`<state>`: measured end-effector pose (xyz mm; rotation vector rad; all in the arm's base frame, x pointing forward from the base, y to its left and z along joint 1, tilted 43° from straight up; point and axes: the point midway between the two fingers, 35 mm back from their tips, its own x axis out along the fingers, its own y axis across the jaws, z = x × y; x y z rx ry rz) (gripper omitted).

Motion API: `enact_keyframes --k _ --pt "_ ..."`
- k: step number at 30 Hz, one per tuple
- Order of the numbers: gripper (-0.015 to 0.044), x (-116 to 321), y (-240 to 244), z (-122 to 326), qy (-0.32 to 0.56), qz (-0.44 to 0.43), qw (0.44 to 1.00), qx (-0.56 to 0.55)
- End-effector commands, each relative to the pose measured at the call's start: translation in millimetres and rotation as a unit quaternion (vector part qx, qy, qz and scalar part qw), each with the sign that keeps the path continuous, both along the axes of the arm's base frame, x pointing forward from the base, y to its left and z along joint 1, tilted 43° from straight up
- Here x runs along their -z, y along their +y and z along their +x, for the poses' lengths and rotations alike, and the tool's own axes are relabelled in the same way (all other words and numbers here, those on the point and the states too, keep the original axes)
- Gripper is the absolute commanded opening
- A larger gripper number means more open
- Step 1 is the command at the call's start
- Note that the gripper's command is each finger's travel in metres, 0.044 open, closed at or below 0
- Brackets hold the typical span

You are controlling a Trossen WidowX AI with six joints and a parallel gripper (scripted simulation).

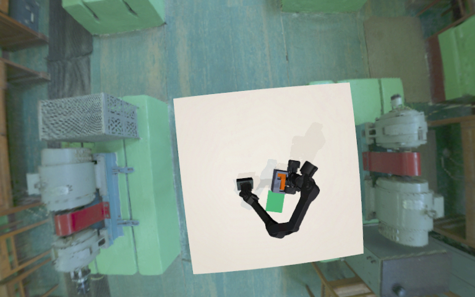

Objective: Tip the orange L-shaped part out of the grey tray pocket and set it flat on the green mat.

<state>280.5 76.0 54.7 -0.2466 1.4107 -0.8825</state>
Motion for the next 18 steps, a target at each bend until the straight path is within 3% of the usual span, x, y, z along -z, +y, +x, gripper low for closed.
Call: enact_keyframes --k 1,18 --pt "0.0180 0.3 0.0 0.2 0.001 0.000 1.000 -0.002" --pt "0.0180 16.0 -14.5 -0.9 0.002 -0.001 1.000 0.002"
